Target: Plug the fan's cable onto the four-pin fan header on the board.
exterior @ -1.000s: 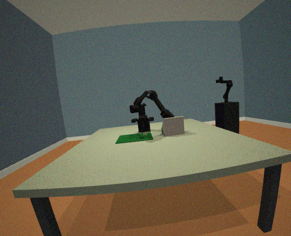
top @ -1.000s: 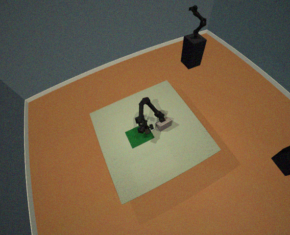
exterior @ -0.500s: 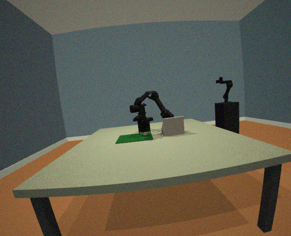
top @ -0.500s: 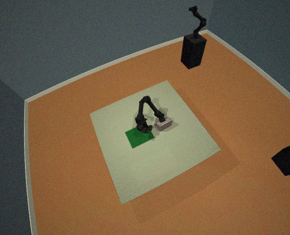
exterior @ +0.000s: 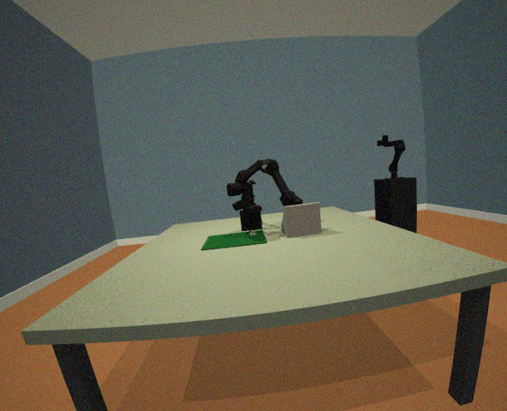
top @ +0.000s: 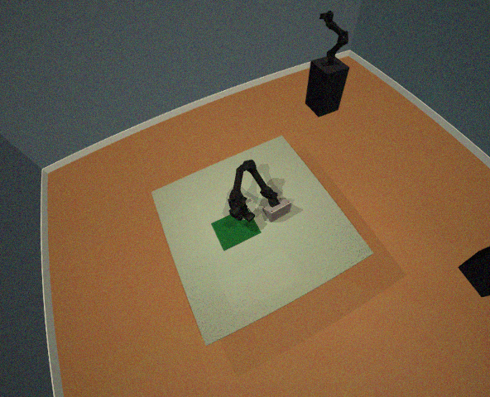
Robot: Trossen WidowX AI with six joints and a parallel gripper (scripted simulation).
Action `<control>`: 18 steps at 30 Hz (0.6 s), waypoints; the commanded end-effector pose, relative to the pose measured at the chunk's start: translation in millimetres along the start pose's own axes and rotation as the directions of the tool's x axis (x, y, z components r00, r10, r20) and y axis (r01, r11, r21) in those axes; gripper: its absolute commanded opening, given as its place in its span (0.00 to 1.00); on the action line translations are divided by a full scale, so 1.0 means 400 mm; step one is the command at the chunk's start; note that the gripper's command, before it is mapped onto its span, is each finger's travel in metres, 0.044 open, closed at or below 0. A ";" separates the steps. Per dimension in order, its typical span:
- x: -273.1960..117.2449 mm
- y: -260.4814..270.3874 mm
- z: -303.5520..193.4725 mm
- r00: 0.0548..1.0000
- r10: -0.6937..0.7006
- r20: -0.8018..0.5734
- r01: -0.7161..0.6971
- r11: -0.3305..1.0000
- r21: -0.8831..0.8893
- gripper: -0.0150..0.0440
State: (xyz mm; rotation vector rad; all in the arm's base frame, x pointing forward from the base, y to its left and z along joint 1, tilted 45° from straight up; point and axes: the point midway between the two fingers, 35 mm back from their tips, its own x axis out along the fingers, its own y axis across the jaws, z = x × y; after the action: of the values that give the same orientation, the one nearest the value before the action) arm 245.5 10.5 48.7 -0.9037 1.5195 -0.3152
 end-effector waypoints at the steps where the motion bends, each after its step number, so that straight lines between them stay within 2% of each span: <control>1: 0.002 -0.016 -0.015 1.000 -0.005 -0.003 0.005 0.993 0.121 0.25; 5: 0.005 -0.026 -0.021 1.000 -0.006 -0.004 0.006 0.979 0.206 0.25; 18: 0.000 -0.034 -0.001 1.000 -0.006 -0.003 0.006 0.977 0.213 0.25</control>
State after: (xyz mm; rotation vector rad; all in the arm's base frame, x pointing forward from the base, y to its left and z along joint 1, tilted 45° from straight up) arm 243.7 0.6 56.4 -0.7419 1.4598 -0.4682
